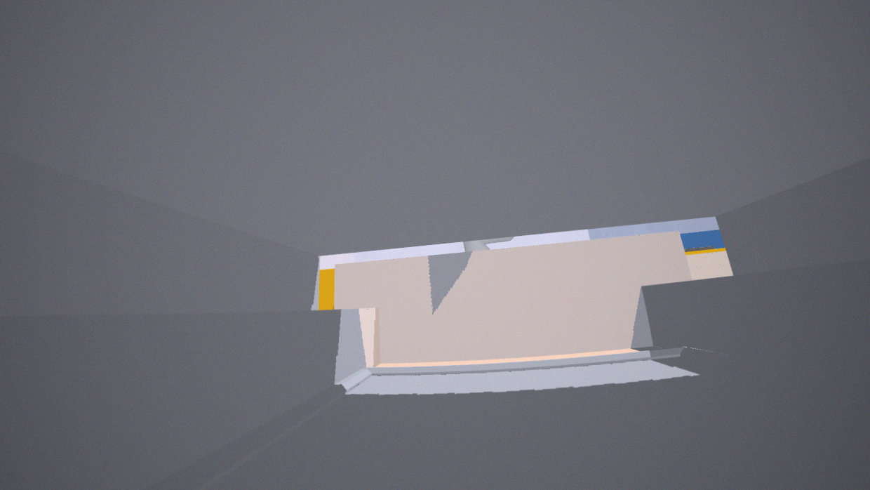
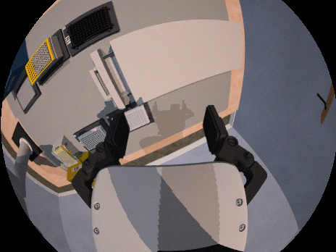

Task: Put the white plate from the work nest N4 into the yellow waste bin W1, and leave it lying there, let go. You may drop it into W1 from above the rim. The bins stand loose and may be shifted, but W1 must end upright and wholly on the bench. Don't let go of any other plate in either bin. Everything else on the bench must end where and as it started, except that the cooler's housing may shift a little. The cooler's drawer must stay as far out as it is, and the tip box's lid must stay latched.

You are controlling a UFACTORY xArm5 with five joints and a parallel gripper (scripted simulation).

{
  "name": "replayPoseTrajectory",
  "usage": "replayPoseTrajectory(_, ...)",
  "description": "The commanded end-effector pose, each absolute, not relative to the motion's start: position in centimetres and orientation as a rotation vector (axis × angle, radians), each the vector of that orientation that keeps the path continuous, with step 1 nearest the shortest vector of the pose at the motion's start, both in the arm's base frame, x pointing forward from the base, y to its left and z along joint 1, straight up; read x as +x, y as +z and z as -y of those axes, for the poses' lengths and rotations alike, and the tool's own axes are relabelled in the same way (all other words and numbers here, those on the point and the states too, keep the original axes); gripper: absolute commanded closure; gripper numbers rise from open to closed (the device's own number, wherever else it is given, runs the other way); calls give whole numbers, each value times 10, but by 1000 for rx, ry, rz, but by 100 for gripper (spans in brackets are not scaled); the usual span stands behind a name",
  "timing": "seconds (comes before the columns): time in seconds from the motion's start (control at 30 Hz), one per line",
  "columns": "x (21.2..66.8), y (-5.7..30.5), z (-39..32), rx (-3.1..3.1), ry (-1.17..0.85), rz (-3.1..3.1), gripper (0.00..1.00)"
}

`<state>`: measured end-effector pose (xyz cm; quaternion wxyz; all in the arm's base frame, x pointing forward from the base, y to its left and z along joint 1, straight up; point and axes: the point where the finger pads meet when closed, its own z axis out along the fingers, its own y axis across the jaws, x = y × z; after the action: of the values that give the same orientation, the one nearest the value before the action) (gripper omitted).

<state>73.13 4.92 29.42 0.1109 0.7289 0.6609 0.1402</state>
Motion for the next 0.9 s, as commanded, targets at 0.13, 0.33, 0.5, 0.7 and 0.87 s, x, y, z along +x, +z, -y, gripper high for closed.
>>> replayPoseTrajectory(0.13, 732, 297, -49, 2138, 417, -1938, 0)
replayPoseTrajectory(0.33, 732, 297, -49, 2138, 417, -1938, 0)
replayPoseTrajectory(0.5, 732, 297, -49, 2138, 417, -1938, 0)
replayPoseTrajectory(0.7, 709, 304, -43, 2324, 403, -1785, 0)
replayPoseTrajectory(0.87, 689, 306, -38, 2430, 388, -1685, 0)
